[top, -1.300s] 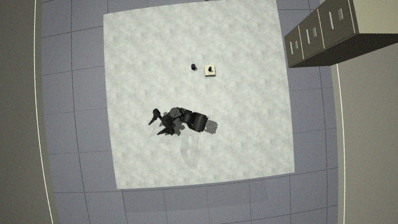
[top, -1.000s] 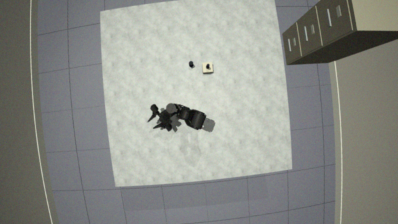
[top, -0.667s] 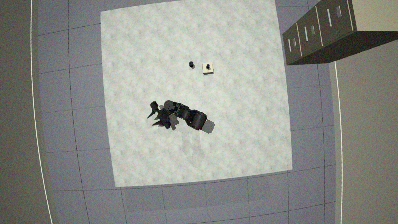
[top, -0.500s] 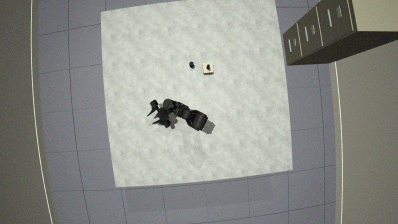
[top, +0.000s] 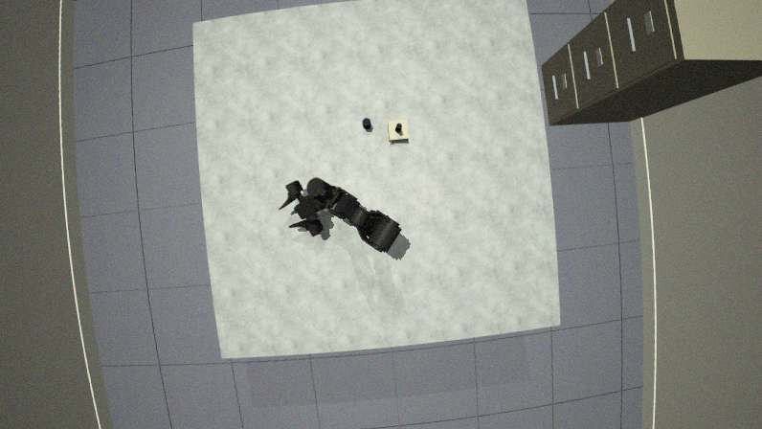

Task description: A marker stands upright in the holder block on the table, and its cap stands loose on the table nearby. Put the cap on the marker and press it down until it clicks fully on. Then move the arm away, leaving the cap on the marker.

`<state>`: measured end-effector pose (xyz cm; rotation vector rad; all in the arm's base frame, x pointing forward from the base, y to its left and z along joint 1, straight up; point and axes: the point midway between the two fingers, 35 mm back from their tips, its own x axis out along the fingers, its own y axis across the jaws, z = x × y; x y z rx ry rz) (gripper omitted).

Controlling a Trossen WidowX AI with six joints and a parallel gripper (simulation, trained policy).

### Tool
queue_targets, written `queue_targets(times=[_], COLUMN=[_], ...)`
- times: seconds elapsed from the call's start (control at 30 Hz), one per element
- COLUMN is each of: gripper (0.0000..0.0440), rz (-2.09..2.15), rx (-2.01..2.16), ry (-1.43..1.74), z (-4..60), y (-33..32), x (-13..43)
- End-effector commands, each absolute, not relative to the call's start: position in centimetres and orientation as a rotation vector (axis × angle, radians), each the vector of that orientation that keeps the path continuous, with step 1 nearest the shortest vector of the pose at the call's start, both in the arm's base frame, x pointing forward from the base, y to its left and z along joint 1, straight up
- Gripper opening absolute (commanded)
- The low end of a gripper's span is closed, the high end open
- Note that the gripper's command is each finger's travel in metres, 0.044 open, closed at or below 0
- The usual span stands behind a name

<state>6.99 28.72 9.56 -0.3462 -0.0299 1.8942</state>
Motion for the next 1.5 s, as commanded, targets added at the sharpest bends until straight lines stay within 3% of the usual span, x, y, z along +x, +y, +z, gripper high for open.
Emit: queue_targets(times=[0.0, 1.47], gripper=[0.0325, 0.0325], rz=[1.869, 1.565], rx=[-0.358, -0.421], ry=[-0.015, 0.32], z=[9.7, 11.9], y=[28.9, 25.5], x=[8.0, 19.4])
